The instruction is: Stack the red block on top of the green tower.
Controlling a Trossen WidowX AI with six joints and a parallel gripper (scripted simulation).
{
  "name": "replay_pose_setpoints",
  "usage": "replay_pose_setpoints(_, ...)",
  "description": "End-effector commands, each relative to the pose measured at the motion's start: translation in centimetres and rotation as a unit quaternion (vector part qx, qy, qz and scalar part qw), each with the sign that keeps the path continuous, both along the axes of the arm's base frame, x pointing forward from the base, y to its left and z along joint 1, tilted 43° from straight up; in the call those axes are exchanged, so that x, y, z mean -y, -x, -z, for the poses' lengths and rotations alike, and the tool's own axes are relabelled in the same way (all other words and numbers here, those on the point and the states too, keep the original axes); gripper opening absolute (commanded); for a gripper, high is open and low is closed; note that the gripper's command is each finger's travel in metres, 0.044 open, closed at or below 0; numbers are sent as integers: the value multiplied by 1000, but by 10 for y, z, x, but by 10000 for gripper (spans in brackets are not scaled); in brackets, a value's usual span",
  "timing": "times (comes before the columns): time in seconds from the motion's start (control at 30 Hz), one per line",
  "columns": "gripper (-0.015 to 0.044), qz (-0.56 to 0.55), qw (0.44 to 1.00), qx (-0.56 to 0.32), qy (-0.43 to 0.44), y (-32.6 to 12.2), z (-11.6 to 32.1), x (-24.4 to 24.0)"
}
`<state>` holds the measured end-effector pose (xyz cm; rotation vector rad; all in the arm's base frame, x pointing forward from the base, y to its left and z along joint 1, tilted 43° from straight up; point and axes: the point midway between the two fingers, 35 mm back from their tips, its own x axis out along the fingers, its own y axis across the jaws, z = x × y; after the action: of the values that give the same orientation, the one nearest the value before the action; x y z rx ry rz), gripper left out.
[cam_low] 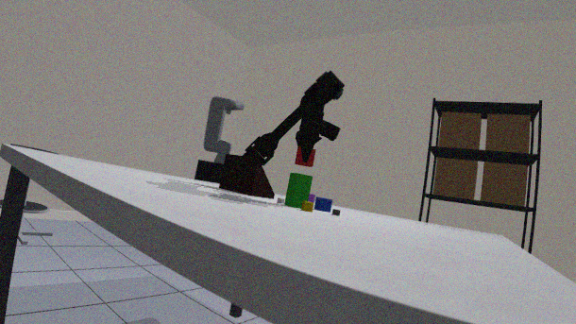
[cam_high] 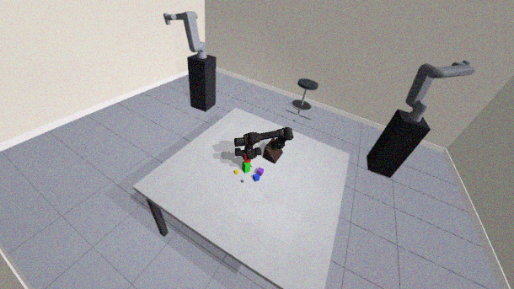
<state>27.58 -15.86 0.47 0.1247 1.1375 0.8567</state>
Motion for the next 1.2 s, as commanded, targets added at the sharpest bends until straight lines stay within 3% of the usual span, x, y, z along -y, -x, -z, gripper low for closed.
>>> replay_pose_setpoints(0.0,0,-3,1000,4,2,1,-2,3)
replay_pose_setpoints(0.33,0,-3,1000,5,2,-4,20,-17)
replay_pose_setpoints(0.97,0,-3,1000,5,2,-3,19,-16)
replay_pose_setpoints(1.17,157,-6,1000,4,2,-3,21,-17)
